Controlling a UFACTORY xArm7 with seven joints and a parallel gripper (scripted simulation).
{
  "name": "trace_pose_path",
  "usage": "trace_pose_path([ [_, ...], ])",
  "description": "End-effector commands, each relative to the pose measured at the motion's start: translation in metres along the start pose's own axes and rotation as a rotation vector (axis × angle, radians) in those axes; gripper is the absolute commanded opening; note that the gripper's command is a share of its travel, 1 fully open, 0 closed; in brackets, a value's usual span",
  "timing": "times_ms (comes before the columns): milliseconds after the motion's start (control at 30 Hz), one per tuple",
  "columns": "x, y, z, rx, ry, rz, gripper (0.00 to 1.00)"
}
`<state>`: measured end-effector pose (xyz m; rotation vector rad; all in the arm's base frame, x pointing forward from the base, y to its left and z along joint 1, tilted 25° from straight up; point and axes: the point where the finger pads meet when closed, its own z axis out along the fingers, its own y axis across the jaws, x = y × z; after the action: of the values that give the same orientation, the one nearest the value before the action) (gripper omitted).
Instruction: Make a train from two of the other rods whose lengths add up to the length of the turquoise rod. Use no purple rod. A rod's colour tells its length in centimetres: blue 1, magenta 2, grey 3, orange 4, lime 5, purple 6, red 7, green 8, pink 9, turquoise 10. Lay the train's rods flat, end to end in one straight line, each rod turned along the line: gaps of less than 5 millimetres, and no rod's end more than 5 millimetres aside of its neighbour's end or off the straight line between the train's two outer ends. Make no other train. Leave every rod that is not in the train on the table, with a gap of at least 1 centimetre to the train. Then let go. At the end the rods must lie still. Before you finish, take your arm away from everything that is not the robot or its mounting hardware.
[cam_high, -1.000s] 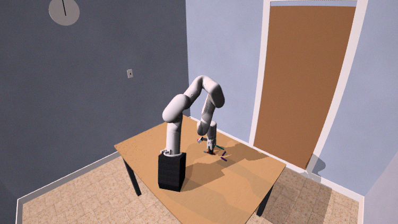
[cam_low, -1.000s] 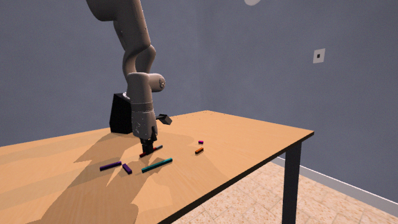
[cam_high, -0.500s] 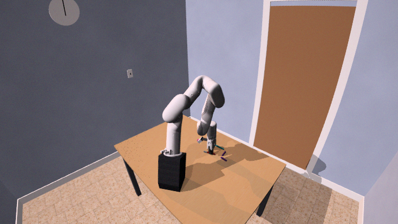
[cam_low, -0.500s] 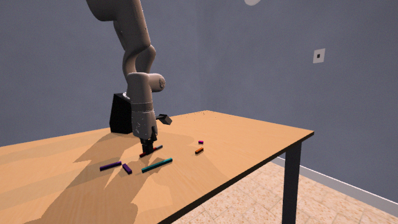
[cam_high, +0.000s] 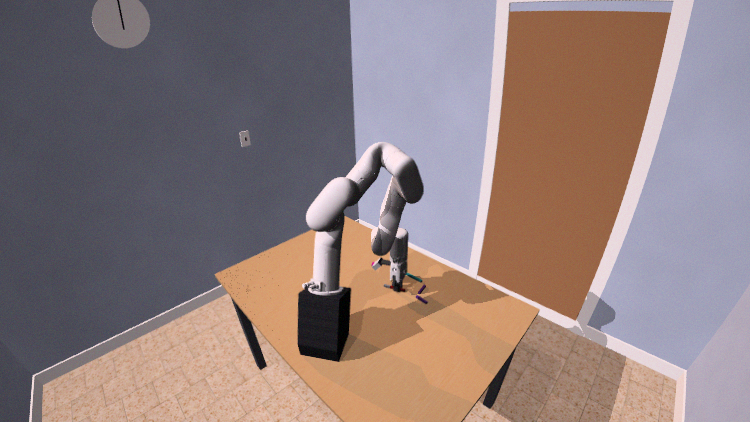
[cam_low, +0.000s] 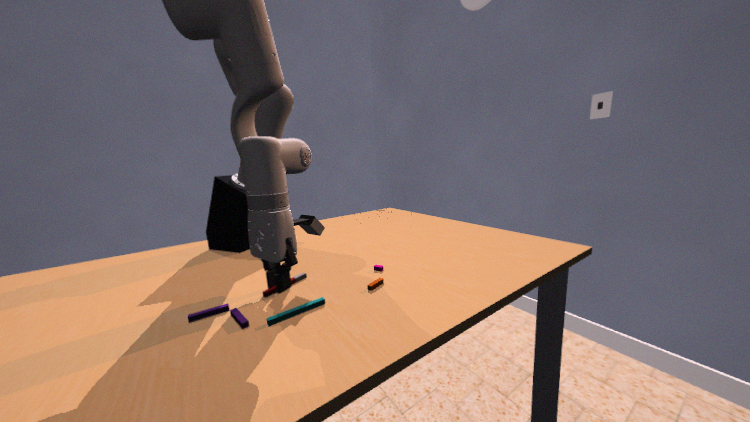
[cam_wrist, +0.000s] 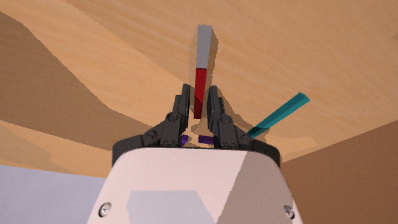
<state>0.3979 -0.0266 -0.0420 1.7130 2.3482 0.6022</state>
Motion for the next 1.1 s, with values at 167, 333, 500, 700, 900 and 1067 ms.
trace_pose_path([
  [167, -0.001, 0.000, 0.000, -0.001, -0.002, 0.000, 0.24],
  [333, -0.001, 0.000, -0.003, -0.001, -0.002, 0.000, 0.24],
  [500, -0.001, 0.000, -0.010, -0.001, -0.002, 0.000, 0.24],
  [700, -0.001, 0.000, -0.033, -0.001, -0.002, 0.000, 0.24],
  [900, 0.000, 0.000, -0.056, -0.001, -0.002, 0.000, 0.24],
  [1067, 0.000, 0.000, -0.066, -0.001, -0.002, 0.000, 0.24],
])
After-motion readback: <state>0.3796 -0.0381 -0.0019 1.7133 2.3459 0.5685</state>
